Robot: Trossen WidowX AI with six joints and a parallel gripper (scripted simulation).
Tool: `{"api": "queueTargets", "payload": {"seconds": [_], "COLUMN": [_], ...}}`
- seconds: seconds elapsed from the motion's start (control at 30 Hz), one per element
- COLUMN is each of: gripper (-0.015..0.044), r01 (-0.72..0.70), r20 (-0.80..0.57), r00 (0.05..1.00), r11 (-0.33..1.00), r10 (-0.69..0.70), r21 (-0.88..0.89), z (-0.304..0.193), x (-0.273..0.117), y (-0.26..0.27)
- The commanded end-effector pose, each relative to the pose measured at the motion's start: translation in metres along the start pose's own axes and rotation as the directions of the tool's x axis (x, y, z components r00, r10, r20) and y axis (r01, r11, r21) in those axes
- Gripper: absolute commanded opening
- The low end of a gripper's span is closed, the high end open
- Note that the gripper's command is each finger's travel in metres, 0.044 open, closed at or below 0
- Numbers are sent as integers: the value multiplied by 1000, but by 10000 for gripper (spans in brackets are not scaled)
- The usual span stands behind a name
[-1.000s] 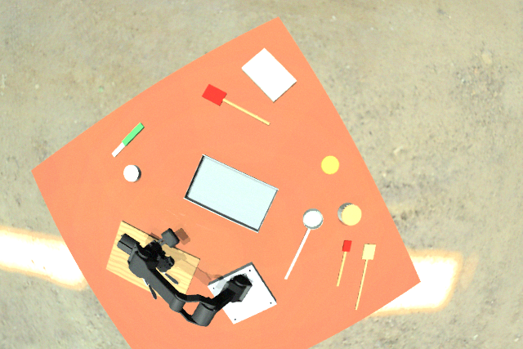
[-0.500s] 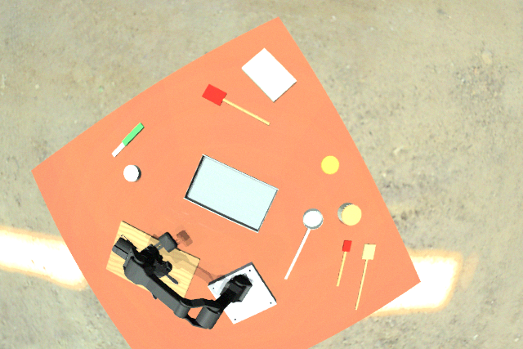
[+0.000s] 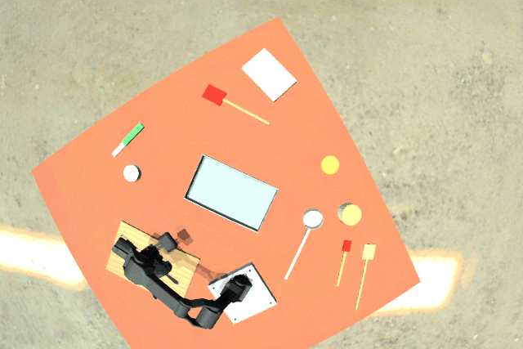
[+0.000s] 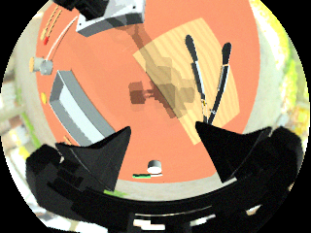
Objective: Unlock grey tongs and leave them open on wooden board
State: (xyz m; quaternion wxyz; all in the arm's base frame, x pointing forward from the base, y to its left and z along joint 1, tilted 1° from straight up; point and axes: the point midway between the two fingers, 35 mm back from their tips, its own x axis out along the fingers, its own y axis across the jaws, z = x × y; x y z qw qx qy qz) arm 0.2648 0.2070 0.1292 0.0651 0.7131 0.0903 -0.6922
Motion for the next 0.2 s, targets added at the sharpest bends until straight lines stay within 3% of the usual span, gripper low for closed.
{"api": "queueTargets", "payload": {"seconds": [0.0, 0.17], "gripper": [440, 440], "r01": [-1, -1], "r20": [2, 2], "r00": [1000, 1000], "r11": [1000, 1000], "r10": [1, 1], "r21": [3, 3], "z": [0, 0], "x": [0, 0], "y": [0, 0]}}
